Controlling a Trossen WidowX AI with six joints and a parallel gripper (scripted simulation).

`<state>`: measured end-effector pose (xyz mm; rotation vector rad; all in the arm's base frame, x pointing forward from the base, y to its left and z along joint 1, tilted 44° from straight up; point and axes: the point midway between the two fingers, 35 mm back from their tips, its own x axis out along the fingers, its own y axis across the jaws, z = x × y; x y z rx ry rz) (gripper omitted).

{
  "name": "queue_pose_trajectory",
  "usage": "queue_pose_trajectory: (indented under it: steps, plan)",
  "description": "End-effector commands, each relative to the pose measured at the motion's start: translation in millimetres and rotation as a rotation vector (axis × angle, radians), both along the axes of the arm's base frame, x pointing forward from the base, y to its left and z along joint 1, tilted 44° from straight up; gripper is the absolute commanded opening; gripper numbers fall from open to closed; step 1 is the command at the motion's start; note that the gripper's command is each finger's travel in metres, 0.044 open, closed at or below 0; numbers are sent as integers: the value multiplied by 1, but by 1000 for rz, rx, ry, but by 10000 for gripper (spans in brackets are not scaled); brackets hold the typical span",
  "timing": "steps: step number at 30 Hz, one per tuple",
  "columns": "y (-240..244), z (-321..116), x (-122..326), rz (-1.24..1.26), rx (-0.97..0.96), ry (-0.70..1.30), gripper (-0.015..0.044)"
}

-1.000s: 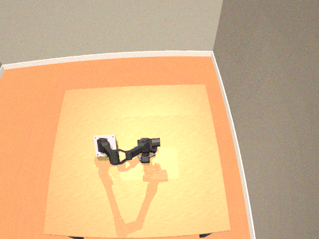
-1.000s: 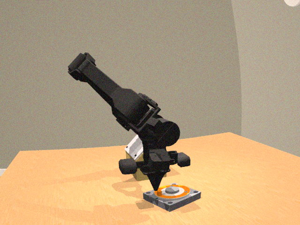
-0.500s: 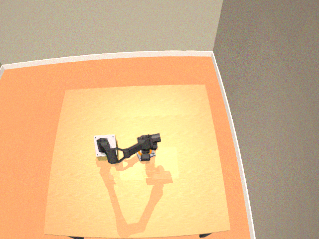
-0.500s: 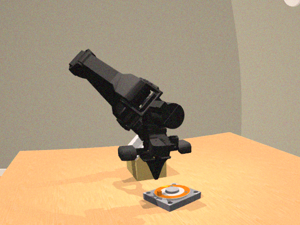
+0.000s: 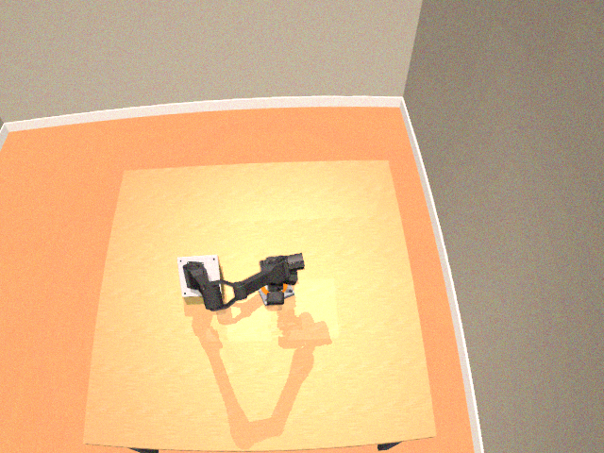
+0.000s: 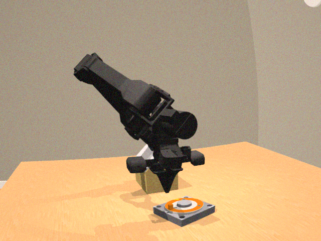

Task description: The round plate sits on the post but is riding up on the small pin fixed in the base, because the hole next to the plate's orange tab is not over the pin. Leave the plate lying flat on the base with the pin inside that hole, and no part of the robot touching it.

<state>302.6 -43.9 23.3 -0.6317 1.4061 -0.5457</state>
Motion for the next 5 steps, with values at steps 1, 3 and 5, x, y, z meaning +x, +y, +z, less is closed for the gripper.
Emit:
queue_pose_trajectory:
  steps: [1, 3, 5]
  plan:
    - [0, 0, 0, 4, -1, 3, 0]
    - [0, 0, 0, 4, -1, 3, 0]
    - [0, 0, 0, 4, -1, 3, 0]
